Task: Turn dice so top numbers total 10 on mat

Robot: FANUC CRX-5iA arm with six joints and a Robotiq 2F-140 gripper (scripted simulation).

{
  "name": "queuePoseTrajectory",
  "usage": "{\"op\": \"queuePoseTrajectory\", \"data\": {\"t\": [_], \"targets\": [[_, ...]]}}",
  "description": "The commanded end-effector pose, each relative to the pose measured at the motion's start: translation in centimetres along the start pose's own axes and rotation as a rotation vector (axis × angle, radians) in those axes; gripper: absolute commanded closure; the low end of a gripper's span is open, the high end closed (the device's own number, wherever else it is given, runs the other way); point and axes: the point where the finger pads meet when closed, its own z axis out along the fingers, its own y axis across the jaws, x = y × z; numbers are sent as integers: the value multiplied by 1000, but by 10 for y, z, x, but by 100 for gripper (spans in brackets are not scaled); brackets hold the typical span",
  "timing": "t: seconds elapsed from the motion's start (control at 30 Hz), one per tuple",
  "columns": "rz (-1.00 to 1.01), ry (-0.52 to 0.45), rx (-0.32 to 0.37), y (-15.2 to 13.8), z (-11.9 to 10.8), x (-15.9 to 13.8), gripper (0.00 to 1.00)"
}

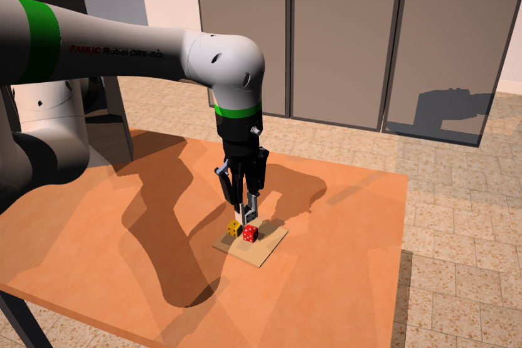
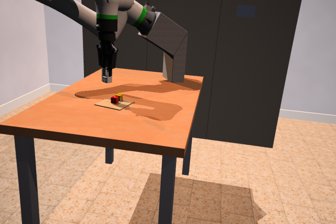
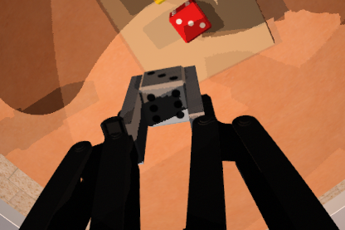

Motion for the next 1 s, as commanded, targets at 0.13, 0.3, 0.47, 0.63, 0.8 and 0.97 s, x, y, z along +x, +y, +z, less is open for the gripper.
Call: {"op": "queuePoseTrajectory", "data": {"t": [0.13, 0.3, 0.47, 0.63, 0.8, 0.97], "targets": [[-296, 13, 1, 30, 1, -9, 84], [-431, 13, 0, 44, 2, -13, 84], [-471, 13, 0, 48, 2, -14, 84], [-471, 13, 0, 48, 2, -14, 84], [-471, 13, 0, 48, 2, -14, 84], [-471, 13, 0, 48, 4, -14, 84]]}}
